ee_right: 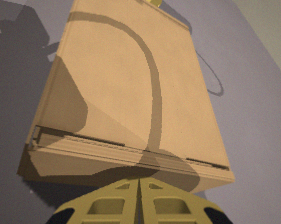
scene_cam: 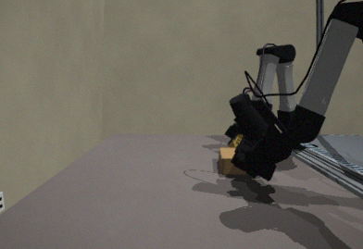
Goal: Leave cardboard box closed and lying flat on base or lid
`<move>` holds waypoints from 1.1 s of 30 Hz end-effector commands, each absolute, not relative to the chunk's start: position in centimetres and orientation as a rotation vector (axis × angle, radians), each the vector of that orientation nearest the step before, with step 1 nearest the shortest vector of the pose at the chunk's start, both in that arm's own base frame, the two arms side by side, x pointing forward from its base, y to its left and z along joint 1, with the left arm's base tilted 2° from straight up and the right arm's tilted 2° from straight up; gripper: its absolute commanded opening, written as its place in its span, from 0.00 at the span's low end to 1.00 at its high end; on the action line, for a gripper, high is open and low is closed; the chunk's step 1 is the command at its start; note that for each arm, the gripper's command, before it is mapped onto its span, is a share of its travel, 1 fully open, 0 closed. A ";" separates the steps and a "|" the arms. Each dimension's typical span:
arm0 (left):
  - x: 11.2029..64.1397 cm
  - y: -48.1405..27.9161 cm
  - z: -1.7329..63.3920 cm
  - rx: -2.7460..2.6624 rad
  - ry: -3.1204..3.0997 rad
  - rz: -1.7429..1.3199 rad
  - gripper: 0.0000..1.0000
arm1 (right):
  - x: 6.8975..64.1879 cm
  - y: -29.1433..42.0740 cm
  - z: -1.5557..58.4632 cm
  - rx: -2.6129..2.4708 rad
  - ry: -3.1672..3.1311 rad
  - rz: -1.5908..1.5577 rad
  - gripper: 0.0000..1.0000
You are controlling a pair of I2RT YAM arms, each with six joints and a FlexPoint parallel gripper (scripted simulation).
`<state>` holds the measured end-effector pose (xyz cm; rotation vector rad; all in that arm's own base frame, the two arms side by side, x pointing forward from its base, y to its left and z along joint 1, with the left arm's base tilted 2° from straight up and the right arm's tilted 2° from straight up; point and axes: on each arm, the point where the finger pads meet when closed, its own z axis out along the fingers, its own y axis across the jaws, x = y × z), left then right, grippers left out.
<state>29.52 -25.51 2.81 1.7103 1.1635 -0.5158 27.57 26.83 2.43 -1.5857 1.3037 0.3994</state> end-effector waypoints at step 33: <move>30.1 -25.7 5.3 1.699 1.076 -0.504 0.00 | 27.4 26.4 3.3 -1.584 1.275 0.411 0.00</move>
